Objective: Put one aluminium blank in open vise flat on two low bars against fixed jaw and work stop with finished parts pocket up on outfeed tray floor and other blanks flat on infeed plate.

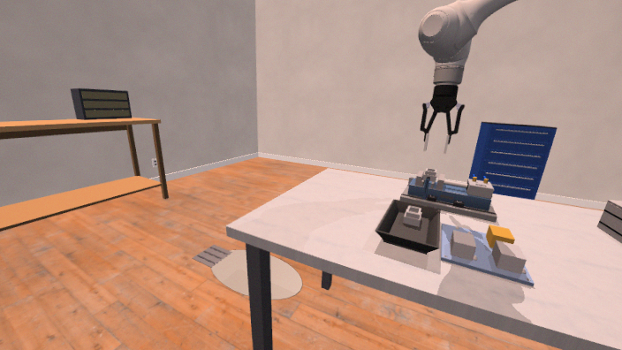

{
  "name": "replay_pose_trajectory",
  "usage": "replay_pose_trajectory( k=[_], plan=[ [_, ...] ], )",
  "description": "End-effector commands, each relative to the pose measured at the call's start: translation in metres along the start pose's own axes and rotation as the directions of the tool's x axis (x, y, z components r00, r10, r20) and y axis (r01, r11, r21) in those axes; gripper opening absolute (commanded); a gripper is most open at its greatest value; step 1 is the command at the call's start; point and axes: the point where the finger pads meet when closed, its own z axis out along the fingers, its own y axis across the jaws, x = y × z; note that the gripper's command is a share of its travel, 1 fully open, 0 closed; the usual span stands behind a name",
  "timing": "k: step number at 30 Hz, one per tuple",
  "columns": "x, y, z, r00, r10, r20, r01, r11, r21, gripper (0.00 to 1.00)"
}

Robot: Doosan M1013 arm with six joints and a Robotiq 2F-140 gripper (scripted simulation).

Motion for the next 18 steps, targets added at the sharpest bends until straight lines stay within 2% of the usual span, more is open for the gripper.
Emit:
replay_pose_trajectory(
  k=[1, 18],
  plan=[
    [0.0, 0.0, 0.0, 1.0, 0.0, 0.0, 0.0, 1.0, 0.0, 0.4],
    [0.0, 0.0, 0.015, 1.0, 0.0, 0.0, 0.0, 1.0, 0.0, 0.4]
  ],
)
